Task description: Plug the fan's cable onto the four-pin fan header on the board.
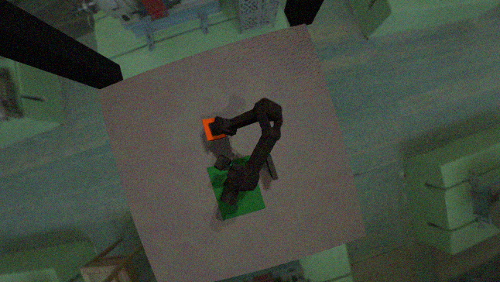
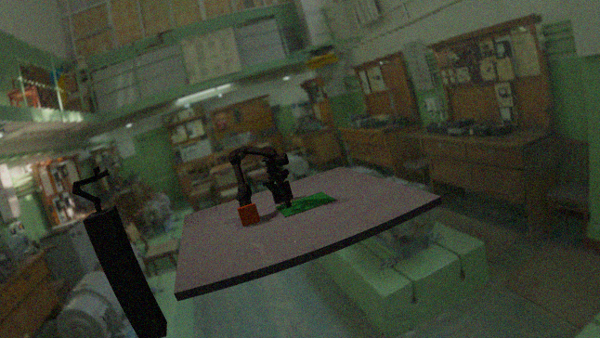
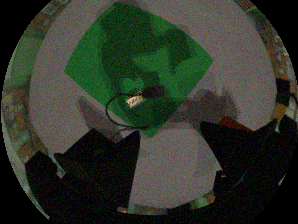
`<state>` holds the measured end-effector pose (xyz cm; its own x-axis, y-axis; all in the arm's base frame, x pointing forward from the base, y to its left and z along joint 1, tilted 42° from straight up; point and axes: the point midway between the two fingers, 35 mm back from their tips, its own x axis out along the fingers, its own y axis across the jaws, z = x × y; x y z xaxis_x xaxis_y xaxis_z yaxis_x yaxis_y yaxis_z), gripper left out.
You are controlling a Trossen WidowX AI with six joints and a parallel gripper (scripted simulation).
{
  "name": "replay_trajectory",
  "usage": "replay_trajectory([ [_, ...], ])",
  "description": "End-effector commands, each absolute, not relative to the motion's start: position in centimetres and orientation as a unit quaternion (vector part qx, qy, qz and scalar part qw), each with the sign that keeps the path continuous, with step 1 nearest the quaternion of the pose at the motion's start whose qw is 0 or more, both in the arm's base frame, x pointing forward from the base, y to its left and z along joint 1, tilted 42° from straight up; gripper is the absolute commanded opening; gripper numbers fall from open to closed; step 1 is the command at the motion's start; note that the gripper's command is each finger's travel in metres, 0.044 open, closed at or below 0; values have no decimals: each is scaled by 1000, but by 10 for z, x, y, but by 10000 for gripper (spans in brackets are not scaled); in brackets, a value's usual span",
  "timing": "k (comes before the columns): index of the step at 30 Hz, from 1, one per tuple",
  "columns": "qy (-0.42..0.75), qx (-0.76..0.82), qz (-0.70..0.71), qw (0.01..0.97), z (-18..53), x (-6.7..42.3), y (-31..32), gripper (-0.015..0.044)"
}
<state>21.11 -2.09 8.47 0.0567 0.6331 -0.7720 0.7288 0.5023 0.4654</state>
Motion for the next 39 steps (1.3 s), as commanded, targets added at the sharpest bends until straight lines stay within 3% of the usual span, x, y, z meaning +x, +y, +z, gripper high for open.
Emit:
replay_trajectory([
  [1,668,574,-149,450,92,219,-36,440],
  [13,467,733,-494,26,117,235,-87,440],
  [28,462,733,-498,20,112,236,-84,440],
  [39,463,734,-497,19,44,242,-22,440],
])
